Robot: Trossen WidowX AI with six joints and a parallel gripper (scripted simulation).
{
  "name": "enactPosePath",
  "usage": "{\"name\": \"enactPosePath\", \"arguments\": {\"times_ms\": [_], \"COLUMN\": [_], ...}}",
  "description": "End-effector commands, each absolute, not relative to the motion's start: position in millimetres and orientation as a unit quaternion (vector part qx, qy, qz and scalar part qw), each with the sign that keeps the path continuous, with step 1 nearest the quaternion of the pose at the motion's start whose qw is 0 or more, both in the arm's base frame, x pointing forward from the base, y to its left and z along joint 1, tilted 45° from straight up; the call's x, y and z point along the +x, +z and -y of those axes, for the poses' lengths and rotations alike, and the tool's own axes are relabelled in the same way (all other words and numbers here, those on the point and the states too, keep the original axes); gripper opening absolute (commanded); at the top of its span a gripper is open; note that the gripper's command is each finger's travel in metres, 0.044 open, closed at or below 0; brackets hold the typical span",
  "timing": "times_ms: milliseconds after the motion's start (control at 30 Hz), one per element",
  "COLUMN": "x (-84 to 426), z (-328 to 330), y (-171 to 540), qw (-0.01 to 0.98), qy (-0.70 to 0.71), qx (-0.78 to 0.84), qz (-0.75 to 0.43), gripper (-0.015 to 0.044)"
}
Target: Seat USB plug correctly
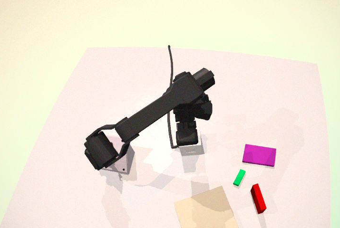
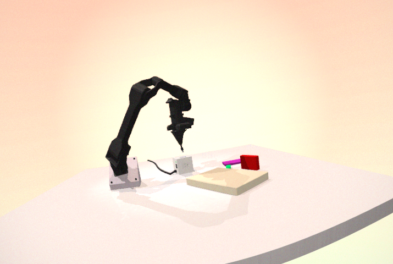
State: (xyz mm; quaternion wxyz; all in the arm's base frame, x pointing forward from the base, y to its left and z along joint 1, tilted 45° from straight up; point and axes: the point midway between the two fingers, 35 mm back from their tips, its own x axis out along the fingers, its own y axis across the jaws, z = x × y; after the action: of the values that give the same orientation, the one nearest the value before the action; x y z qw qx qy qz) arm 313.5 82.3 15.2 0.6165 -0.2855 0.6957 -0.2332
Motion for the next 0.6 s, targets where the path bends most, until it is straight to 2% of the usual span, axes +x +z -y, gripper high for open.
{"name": "enactPosePath", "arguments": {"times_ms": [0,567], "x": [313.6,313.6], "z": [-82.2,-82.2], "y": [15.0,15.0], "qw": [0.6,0.515], "qy": [-0.194,-0.033], "qx": [-0.319,-0.444], "qz": [-0.707,-0.733], "gripper": [0.0,0.0]}}
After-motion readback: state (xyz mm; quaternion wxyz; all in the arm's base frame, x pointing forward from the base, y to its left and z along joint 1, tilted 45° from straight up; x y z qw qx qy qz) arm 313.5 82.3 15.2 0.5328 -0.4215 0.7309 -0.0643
